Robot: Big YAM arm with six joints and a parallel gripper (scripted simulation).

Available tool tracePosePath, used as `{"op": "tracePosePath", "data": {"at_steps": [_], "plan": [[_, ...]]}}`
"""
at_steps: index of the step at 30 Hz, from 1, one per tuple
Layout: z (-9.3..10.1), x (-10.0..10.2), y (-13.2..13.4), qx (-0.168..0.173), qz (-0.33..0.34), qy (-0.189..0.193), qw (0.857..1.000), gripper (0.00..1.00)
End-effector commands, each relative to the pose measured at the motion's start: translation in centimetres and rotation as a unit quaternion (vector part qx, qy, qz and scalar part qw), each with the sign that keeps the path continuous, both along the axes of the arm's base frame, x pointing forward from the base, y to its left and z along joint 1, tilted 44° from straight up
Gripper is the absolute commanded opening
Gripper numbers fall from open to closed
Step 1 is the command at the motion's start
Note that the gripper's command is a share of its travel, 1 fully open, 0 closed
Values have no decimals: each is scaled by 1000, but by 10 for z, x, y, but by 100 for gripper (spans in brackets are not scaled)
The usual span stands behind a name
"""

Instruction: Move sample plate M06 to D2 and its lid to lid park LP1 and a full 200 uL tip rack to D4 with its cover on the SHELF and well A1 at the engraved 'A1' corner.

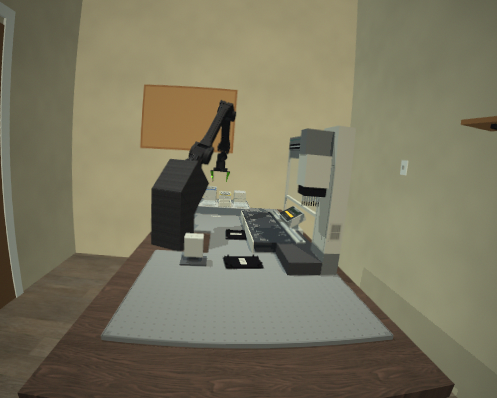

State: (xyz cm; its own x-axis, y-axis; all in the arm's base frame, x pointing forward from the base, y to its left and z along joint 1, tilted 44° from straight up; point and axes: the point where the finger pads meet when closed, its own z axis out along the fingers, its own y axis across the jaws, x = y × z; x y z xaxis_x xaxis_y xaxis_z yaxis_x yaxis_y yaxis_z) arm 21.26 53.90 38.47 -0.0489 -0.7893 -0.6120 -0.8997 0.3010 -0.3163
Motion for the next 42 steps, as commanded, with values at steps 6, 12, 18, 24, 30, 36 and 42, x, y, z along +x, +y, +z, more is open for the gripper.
{"op": "tracePosePath", "data": {"at_steps": [6, 12, 18, 24, 30, 36, 42], "plan": [[-7, -40, 19, 16, 0, 6, 1000, 100], [-14, -63, 27, 16, 0, 6, 1000, 100], [9, -59, 21, 32, -2, 1, 999, 100], [9, -59, 21, 32, -2, 1, 999, 100], [9, -59, 21, 32, -2, 1, 999, 100], [9, -59, 21, 32, -2, 1, 999, 100], [9, -59, 21, 32, -2, 1, 999, 100]]}}
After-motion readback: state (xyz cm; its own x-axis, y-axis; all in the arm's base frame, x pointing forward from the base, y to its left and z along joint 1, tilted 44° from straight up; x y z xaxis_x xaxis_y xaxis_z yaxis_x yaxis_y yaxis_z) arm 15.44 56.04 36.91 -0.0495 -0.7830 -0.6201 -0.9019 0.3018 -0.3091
